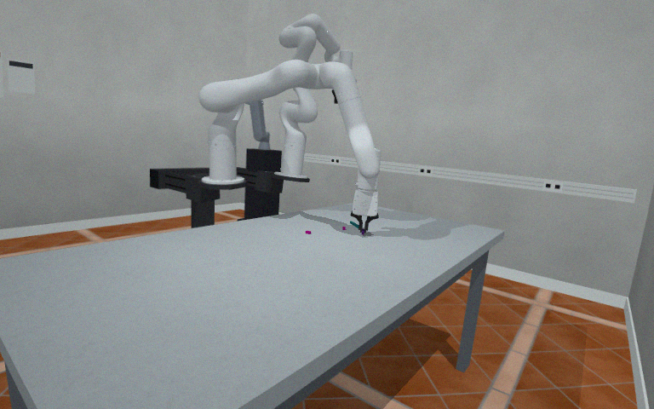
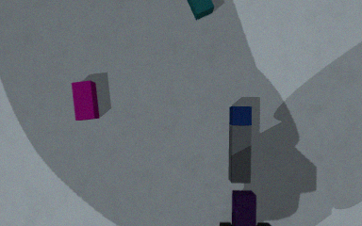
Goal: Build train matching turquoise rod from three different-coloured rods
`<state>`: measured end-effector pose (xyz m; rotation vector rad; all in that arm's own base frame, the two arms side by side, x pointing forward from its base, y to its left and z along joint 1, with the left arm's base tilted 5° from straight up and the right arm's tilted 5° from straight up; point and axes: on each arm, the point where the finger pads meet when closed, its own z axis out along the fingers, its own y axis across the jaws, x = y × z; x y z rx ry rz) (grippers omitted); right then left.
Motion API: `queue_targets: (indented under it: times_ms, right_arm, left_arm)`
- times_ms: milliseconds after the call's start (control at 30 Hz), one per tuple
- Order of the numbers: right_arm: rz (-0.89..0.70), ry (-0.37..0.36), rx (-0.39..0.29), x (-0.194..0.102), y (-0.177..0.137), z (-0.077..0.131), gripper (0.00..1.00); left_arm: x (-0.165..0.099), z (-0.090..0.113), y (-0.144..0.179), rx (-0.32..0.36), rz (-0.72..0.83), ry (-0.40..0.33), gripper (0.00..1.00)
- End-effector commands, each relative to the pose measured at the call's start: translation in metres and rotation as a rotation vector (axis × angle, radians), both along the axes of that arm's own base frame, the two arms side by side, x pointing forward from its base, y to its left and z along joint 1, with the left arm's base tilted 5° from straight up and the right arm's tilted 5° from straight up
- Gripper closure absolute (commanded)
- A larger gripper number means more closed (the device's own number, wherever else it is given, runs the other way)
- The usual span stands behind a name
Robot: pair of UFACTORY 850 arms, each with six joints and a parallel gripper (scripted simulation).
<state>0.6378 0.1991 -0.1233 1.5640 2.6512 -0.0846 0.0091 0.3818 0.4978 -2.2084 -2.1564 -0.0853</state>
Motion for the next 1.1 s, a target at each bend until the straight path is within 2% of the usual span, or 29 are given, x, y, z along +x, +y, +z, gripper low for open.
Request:
queue_targets:
  times_ms: [0, 500, 1067]
  right_arm:
    - [0.0, -0.002, 0.001, 0.001, 0.0, 0.001, 0.94]
    - [0.0, -0.002, 0.001, 0.001, 0.0, 0.0, 0.94]
    - [0.0, -0.002, 0.001, 0.001, 0.0, -0.009, 0.94]
  left_arm:
    - [0.0, 0.001, 0.0, 0.002, 0.0, 0.0, 0.0]
    - [0.0, 0.001, 0.0, 0.002, 0.0, 0.0, 0.0]
    - [0.0, 0.001, 0.0, 0.002, 0.0, 0.0, 0.0]
